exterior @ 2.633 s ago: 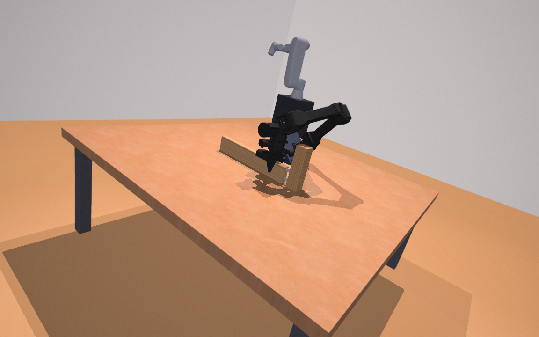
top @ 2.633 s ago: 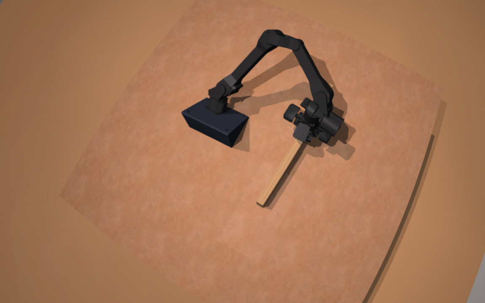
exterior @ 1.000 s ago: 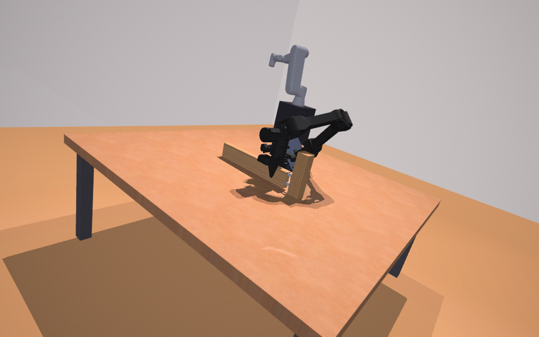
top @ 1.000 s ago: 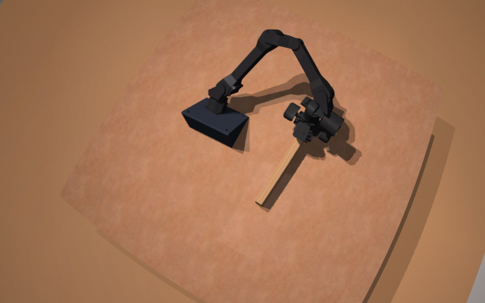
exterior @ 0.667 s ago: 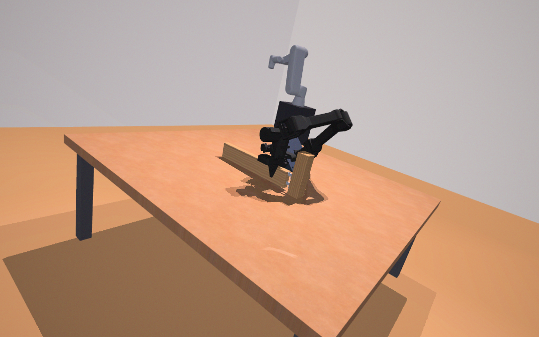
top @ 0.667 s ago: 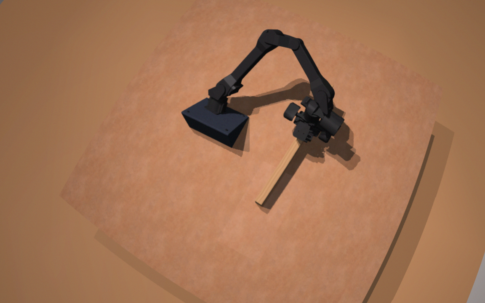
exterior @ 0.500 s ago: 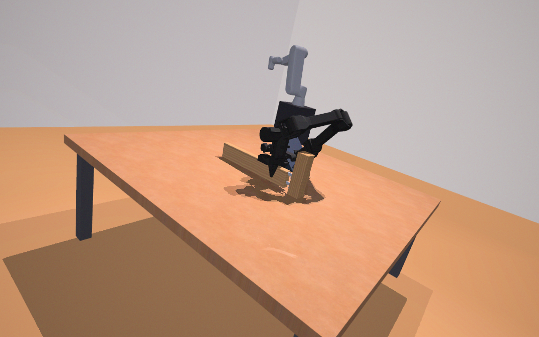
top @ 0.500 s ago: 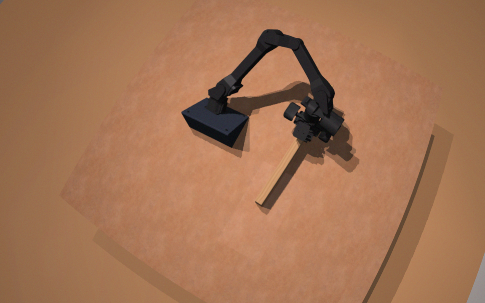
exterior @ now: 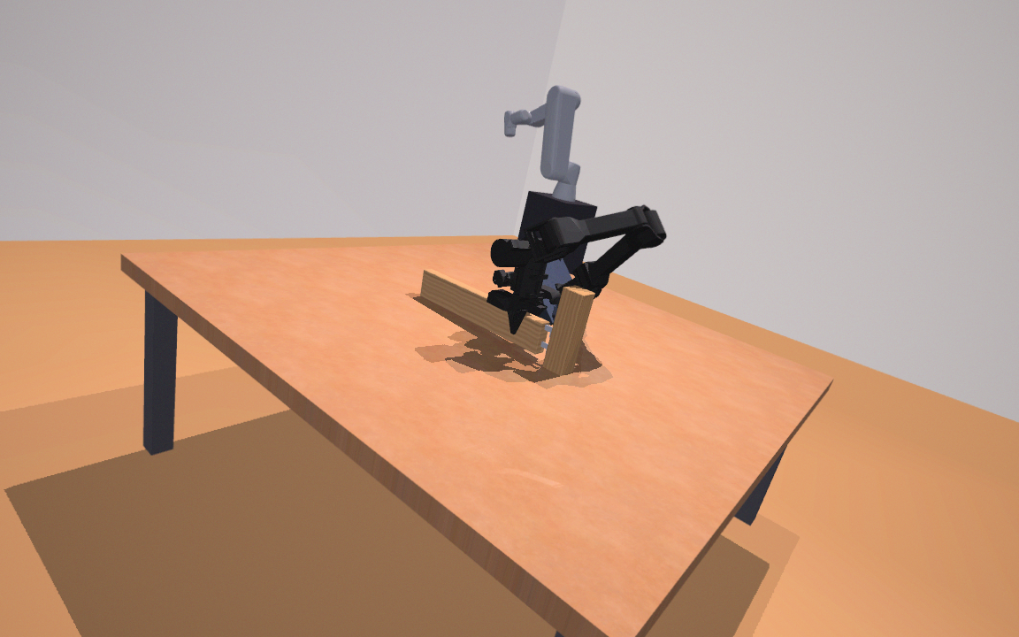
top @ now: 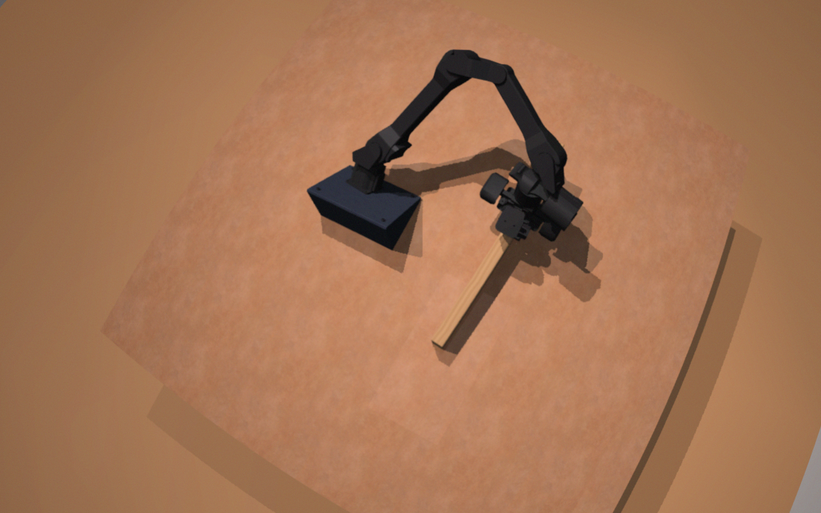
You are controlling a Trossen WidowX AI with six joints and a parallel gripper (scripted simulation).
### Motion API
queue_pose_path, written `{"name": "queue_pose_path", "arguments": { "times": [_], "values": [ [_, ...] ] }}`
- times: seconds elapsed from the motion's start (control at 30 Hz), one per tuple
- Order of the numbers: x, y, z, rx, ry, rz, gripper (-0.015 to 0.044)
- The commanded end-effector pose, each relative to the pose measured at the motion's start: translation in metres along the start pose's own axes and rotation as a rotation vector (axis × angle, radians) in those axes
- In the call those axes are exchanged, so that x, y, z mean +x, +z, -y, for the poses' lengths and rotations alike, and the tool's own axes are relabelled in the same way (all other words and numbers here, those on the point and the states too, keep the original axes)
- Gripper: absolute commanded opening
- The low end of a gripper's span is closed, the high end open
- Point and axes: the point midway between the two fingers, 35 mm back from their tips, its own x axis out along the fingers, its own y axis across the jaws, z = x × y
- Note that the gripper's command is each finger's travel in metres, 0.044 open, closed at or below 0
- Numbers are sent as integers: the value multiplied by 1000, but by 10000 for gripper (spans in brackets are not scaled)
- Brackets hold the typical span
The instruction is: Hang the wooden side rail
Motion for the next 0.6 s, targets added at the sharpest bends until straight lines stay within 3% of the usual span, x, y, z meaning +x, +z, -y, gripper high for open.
{"name": "queue_pose_path", "arguments": {
  "times": [0.0,0.57],
  "values": [
    [-5,2,-1,6,9,4,0],
    [-7,2,-1,6,9,4,0]
  ]
}}
